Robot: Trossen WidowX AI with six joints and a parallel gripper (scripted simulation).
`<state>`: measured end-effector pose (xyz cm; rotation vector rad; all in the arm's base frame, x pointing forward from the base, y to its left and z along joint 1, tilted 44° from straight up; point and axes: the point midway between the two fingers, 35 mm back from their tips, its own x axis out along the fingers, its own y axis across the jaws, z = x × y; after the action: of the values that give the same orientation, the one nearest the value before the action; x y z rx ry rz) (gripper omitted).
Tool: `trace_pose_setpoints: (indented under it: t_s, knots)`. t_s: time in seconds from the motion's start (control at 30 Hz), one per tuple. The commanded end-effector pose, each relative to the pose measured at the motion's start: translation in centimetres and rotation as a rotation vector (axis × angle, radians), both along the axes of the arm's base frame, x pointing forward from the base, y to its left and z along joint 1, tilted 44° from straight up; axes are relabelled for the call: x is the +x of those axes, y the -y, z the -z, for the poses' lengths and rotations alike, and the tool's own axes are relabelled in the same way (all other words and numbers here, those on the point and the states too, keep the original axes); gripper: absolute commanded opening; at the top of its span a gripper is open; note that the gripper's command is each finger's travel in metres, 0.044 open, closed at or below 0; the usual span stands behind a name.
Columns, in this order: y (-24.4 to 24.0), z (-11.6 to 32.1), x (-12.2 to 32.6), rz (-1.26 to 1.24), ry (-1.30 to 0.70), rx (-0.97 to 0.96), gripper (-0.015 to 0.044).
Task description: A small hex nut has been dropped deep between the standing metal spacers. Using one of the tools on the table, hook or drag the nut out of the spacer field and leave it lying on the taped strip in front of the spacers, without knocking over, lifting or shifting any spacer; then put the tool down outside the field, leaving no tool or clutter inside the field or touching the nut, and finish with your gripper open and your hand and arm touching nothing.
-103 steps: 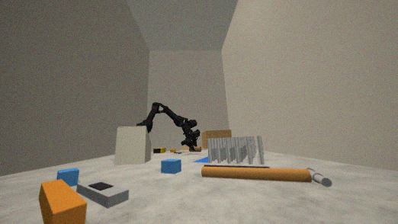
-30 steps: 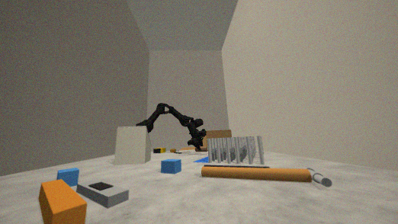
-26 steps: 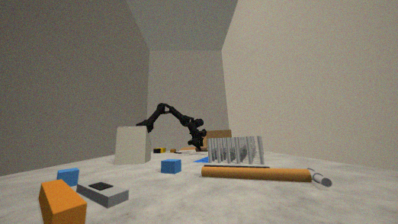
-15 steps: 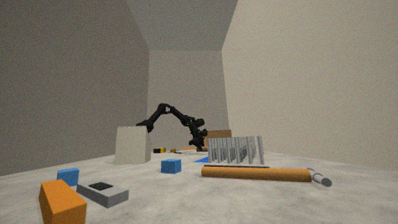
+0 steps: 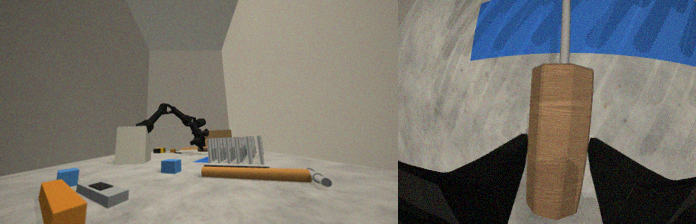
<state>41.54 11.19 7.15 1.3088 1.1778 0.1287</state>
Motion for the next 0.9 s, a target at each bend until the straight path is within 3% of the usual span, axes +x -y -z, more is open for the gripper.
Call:
trace_pose_setpoints:
  t_s: [0.0,0.87]
  knots:
    - [0.3,0.0,0.5,-0.002,0.008,-0.001,0.0000]
    - [1.1,0.6,2.1,-0.002,0.009,-0.002,0.0000]
